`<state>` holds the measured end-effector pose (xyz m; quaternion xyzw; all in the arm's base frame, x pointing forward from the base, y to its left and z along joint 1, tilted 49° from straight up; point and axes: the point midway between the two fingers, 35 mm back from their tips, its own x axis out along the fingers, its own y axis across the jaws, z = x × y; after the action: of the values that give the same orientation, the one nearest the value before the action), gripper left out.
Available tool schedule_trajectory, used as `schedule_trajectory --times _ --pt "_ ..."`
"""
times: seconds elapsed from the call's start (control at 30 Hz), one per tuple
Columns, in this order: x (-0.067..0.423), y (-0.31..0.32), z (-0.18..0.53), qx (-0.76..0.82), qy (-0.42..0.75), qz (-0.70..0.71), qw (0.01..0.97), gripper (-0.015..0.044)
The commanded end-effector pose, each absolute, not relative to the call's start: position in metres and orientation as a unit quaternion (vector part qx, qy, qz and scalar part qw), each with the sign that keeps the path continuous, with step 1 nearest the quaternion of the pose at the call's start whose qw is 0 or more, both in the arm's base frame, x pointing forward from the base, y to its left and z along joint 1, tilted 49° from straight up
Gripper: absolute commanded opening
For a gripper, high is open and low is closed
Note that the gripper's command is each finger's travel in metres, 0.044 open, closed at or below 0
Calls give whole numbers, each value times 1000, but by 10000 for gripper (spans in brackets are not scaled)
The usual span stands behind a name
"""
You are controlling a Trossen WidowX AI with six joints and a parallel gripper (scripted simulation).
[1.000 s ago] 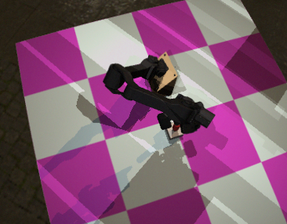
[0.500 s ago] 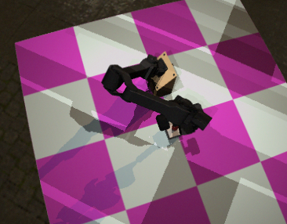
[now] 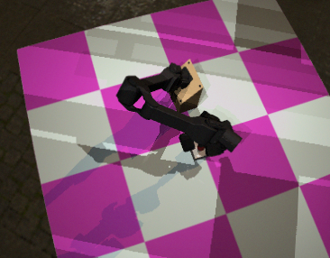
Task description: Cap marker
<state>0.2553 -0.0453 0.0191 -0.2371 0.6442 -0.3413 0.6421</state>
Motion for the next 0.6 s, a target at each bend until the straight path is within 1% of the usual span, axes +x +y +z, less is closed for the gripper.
schedule_trajectory --times 0.0,0.23,0.43,0.57 --pt "256 -43 21 -236 644 -342 643 0" --pt "262 21 77 -236 645 -340 642 0" --pt "261 22 78 -236 645 -340 642 0" --pt "261 22 78 -236 645 -340 642 105"
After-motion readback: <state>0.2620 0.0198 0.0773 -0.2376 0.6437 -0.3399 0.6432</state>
